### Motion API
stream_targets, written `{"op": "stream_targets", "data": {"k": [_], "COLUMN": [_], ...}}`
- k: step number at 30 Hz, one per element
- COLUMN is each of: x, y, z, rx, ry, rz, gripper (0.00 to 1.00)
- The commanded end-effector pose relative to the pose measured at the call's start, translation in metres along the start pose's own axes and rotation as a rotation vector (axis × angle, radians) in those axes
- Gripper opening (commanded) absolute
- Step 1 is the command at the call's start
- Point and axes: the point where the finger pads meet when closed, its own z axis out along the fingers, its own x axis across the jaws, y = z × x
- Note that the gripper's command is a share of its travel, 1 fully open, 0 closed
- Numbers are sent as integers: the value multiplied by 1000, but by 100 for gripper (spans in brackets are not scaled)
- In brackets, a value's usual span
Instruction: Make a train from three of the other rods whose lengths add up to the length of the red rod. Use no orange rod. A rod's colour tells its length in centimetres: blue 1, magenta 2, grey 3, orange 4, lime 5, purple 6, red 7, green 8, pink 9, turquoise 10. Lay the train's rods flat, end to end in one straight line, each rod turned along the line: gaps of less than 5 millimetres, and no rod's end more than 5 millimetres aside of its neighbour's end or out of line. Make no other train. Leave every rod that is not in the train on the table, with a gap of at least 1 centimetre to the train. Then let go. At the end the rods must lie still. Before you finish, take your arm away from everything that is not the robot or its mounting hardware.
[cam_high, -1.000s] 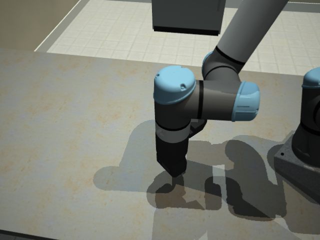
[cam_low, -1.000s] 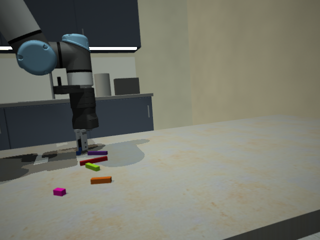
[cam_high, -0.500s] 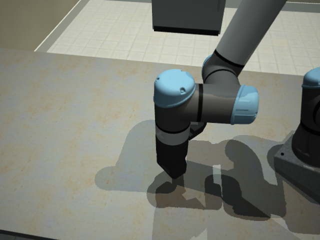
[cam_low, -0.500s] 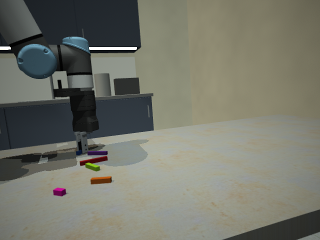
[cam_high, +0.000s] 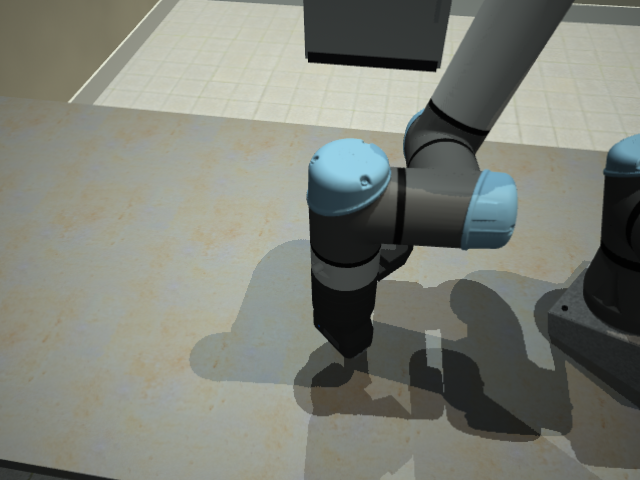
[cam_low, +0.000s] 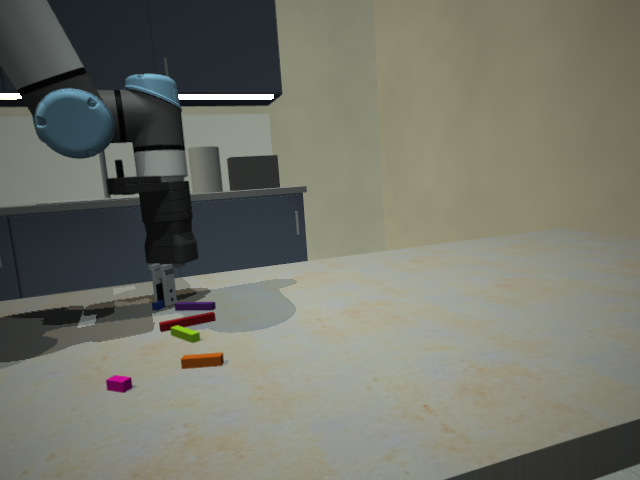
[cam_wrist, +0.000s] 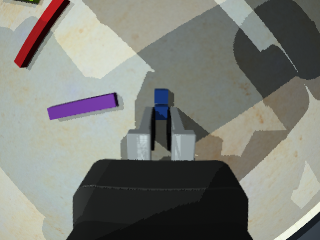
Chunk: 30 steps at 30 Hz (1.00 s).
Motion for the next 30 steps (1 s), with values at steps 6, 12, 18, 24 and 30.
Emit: {"op": "stream_targets", "data": {"k": [6, 12, 18, 24, 30], "x": [0, 0, 0, 0, 0], "y": [0, 0, 0, 0, 0], "z": [0, 0, 0, 0, 0], "rx": [-1, -1, -1, -1, -1], "ry": [-1, -1, -1, -1, -1], "rz": [0, 0, 0, 0, 0], "gripper": [24, 24, 30, 36, 48]}}
